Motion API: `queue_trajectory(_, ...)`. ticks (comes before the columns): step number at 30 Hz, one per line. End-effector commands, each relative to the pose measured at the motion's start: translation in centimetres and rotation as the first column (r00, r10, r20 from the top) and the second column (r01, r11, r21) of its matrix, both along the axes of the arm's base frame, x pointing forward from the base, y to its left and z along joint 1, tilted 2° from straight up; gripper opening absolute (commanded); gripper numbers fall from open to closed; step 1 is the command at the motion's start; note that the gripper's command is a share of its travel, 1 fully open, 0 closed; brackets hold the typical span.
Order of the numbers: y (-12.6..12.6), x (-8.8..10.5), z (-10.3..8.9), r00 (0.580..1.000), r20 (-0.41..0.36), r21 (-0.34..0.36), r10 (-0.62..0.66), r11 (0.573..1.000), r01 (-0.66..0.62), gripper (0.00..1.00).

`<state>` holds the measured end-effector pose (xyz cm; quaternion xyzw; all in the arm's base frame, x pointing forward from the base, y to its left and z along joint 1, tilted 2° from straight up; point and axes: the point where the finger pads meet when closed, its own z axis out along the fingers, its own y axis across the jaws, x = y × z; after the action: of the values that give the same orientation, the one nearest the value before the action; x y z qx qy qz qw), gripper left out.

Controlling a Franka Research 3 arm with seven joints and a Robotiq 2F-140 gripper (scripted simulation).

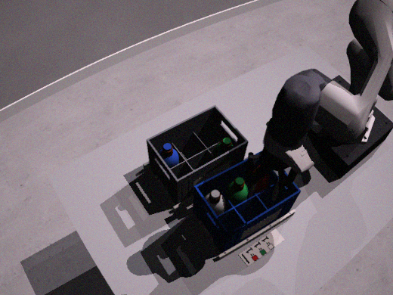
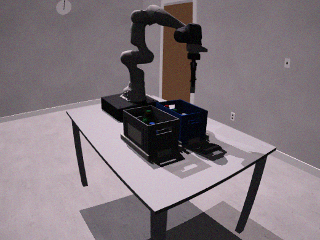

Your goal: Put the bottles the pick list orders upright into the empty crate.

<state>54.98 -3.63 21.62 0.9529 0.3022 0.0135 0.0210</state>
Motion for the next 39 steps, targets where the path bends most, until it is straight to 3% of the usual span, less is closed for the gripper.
queue_trajectory(1,1.8,-0.8,0.3,0.999,-0.006,0.004,-0.034,0.999,0.034,0.38)
queue_trajectory(39,17.4,-6.1,4.3,0.999,-0.006,0.004,-0.034,0.999,0.034,0.38)
